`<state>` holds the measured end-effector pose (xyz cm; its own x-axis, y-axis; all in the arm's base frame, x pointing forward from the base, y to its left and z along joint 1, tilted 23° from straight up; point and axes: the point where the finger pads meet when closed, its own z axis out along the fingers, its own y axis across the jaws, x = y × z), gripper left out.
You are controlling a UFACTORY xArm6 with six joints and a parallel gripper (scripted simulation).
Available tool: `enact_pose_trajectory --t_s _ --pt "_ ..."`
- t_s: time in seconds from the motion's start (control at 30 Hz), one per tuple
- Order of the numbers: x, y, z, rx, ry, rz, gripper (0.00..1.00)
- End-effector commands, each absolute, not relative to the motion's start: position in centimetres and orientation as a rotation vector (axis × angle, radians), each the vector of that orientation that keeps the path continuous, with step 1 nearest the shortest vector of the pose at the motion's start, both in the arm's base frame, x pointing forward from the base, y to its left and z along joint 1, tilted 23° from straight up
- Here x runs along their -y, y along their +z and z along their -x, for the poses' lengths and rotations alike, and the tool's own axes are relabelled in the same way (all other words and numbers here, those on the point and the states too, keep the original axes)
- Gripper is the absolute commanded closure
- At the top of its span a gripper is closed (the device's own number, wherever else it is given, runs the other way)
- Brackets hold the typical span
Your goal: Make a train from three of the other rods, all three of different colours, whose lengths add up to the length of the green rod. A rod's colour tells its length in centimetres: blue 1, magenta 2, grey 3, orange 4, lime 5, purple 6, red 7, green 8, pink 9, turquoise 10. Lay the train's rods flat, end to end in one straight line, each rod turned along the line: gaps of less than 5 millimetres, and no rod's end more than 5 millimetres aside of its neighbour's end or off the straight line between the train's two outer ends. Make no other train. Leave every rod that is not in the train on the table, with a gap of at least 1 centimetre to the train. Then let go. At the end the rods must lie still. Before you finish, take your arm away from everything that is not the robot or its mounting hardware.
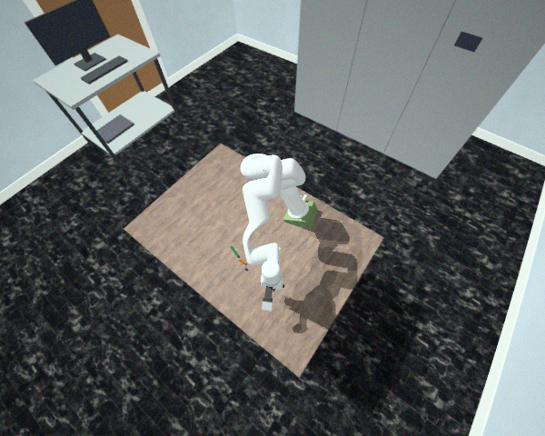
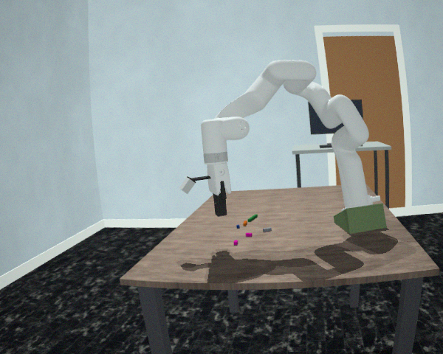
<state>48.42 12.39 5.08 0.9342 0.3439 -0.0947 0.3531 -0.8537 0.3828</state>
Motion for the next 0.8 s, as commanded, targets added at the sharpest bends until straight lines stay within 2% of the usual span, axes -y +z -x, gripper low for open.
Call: enact_pose_trajectory --t_s 0.0,0.77 --pt "-10.4 6.5 -48.3 -0.439 -0.011 -2.706 0.96" --pt "4.0 13.1 -41.9 0.091 0.097 -2.755 0.96"
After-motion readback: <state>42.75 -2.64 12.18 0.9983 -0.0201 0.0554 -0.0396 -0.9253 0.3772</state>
